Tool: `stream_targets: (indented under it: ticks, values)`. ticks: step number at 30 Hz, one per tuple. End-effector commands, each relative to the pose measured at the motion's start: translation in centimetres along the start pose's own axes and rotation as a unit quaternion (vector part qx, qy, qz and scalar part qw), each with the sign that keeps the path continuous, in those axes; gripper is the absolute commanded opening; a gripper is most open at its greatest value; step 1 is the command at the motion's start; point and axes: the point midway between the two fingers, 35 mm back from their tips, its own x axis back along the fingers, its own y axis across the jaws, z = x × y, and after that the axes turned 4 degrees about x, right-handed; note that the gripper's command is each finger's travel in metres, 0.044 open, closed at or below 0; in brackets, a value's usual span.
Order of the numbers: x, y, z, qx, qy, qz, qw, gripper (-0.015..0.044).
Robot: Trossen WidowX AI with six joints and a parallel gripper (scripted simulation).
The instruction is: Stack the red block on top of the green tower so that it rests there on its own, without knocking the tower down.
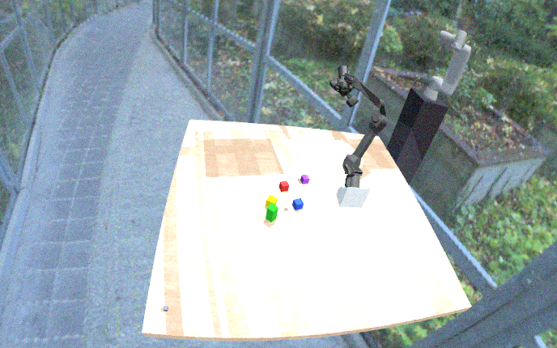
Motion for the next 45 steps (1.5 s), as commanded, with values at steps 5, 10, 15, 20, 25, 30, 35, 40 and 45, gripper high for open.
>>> stream_targets:
  ticks: [5,10,15,20,25,30,35,40,45]
  values:
    - [-1.6,3.1,9.6,0.16,0.109,-0.042,0.98,0.044]
    - [-0.8,4.5,17.0,0.271,0.18,-0.075,0.943,0.044]
    - [1.2,5.2,23.7,0.382,0.234,-0.115,0.887,0.044]
    - [4.3,4.9,30.0,0.487,0.274,-0.159,0.814,0.044]
    - [8.2,3.6,35.9,0.581,0.307,-0.202,0.726,0.044]
    - [12.7,1.3,40.7,0.667,0.324,-0.243,0.625,0.044]
    - [17.2,-1.9,44.7,0.746,0.326,-0.281,0.508,0.044]
    - [21.6,-5.8,47.5,0.811,0.312,-0.313,0.383,0.044]
    - [25.1,-10.2,49.0,0.858,0.286,-0.334,0.264,0.044]
